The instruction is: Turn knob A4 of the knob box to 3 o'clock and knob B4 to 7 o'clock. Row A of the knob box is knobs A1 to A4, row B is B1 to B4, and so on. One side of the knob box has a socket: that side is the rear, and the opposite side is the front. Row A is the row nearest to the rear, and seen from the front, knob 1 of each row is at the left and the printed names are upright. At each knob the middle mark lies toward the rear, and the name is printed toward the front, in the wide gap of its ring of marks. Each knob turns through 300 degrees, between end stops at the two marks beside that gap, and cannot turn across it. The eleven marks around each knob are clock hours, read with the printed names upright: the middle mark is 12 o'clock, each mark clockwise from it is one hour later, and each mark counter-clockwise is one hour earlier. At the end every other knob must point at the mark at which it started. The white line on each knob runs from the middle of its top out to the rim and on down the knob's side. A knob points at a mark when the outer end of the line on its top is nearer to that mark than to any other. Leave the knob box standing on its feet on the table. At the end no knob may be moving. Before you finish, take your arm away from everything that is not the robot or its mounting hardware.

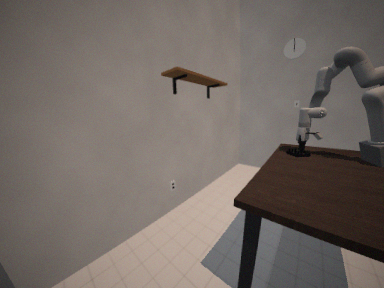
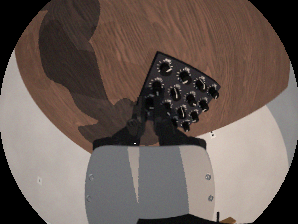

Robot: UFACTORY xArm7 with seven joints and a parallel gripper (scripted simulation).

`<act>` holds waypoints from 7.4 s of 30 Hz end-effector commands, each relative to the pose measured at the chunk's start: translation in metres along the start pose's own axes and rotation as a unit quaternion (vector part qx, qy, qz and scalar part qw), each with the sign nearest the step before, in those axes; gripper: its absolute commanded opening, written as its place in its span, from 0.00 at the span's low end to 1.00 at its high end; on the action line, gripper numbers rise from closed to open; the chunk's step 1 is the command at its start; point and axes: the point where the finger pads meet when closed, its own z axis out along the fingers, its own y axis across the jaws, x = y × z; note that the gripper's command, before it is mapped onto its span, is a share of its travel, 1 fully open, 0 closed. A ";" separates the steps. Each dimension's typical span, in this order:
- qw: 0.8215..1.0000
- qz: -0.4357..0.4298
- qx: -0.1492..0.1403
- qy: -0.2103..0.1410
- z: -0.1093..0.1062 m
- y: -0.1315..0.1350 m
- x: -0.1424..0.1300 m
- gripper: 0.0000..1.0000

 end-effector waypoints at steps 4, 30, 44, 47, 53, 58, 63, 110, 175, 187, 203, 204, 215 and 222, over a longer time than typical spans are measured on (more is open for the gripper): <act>1.000 0.000 0.000 -0.001 0.000 0.000 -0.001 0.08; 1.000 -0.001 0.000 -0.001 0.000 0.000 -0.001 0.08; 0.999 -0.042 0.000 -0.001 0.000 0.000 -0.001 0.08; 0.998 -0.067 0.000 -0.001 0.000 0.000 -0.001 0.08; 0.994 -0.108 0.000 -0.001 0.000 0.000 -0.001 0.08; 0.986 -0.168 0.000 -0.001 0.000 0.000 -0.001 0.08; 0.972 -0.233 0.000 -0.001 0.000 0.000 -0.001 0.08; 0.902 -0.431 0.000 -0.001 0.000 0.000 -0.001 0.19; 0.902 -0.431 0.000 -0.001 -0.046 0.000 -0.001 1.00; 0.902 -0.431 0.000 -0.001 -0.100 0.000 -0.001 1.00; 0.902 -0.431 0.000 -0.001 -0.148 0.000 -0.001 1.00; 0.902 -0.431 0.000 -0.001 -0.150 0.000 -0.001 1.00; 0.902 -0.431 0.000 -0.001 -0.150 0.000 -0.001 1.00; 0.902 -0.431 0.000 -0.001 -0.150 0.000 -0.001 1.00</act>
